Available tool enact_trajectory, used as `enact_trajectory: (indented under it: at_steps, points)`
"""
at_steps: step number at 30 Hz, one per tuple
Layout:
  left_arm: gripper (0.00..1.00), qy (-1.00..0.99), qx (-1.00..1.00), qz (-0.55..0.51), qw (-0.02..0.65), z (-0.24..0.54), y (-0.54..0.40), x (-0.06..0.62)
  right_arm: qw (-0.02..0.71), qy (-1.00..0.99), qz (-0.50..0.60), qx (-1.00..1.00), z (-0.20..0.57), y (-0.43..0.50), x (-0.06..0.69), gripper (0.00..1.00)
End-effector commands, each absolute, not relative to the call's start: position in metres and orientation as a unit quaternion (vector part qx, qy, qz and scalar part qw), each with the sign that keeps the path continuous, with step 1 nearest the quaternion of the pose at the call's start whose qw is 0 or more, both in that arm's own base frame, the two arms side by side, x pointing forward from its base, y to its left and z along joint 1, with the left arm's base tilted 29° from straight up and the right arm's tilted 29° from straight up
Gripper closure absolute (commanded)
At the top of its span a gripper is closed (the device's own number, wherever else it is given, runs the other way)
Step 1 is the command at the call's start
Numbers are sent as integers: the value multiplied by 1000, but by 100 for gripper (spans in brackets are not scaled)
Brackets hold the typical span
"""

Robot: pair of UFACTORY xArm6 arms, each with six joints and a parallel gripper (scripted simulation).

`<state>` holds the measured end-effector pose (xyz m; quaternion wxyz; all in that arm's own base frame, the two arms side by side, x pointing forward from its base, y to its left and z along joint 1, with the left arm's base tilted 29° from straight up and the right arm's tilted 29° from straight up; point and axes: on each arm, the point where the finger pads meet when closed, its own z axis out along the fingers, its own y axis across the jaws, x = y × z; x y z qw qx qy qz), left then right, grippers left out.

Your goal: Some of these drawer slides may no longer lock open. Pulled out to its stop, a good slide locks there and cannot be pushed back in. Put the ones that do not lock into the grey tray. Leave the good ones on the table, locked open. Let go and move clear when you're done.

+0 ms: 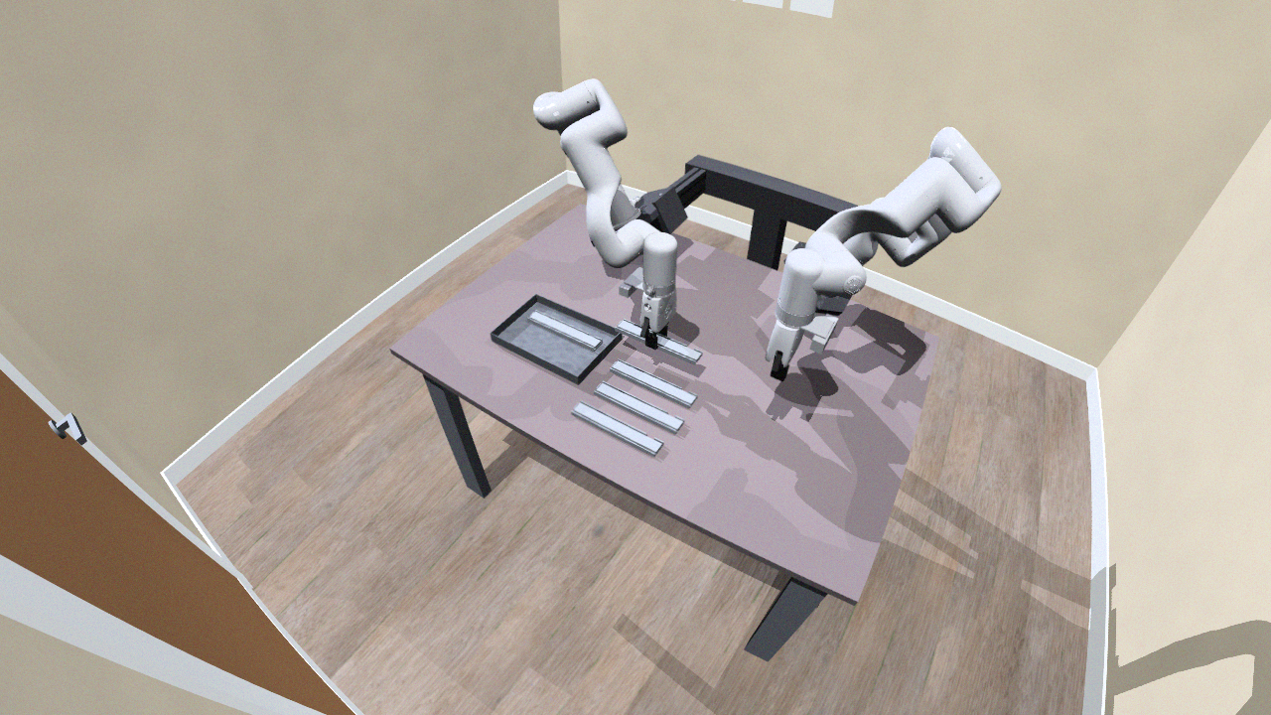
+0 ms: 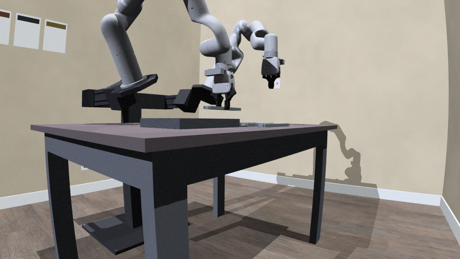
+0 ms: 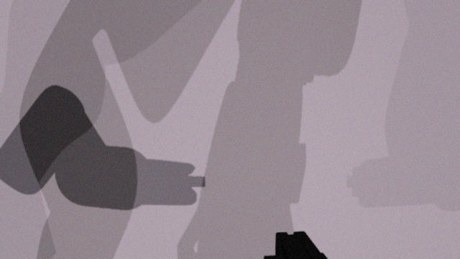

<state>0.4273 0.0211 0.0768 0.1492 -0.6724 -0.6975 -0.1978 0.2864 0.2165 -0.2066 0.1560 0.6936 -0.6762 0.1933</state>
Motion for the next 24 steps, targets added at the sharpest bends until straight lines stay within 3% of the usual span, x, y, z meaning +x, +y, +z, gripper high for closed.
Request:
enact_trajectory:
  at_steps: [1,24]
  points:
    - [100,-697,-672,-199,148,78,20,429,153,-676,193,694,-198,205,294,100]
    - [100,-697,-672,-199,148,78,20,429,154,-676,194,694,-151,123,333,100]
